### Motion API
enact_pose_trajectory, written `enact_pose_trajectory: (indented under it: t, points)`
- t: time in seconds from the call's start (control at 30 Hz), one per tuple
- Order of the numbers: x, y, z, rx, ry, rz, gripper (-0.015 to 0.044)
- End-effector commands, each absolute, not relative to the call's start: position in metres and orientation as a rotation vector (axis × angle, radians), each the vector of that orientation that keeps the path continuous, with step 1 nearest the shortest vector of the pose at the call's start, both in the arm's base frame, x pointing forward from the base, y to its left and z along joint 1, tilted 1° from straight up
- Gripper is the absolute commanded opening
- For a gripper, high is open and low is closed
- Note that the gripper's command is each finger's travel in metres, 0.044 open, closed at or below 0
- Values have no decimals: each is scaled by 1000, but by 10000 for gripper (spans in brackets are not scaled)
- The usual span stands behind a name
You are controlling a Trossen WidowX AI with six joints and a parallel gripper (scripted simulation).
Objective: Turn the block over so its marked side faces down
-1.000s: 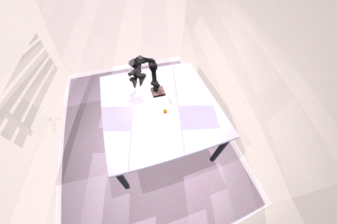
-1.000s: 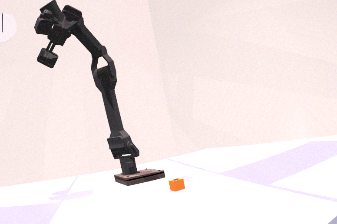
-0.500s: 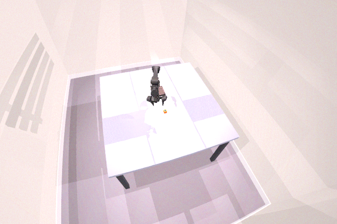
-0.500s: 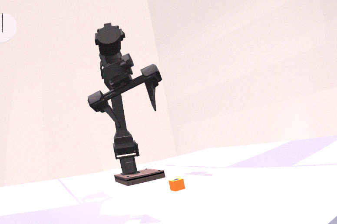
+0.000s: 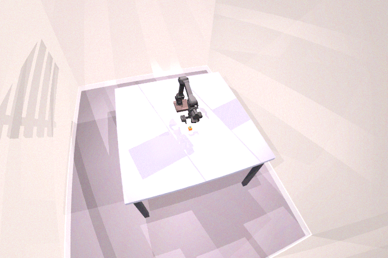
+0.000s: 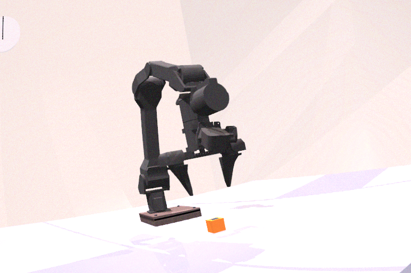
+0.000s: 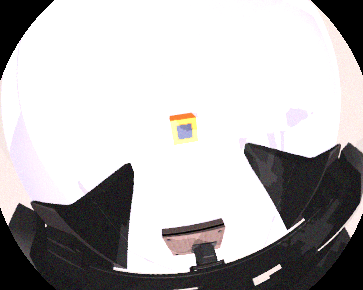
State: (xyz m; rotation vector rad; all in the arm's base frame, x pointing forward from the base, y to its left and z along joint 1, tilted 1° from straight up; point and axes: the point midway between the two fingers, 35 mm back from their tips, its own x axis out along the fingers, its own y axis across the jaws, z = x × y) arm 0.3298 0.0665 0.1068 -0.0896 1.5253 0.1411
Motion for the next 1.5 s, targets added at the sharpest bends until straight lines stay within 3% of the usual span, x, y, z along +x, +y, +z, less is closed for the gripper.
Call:
enact_pose_trajectory:
  t: [0.0,1.1,1.47]
  points:
    - [329,65,77,-102,1542,140,440]
    - [331,66,27,-102,1542,140,440]
    - [331,66,27,-102,1542,140,151]
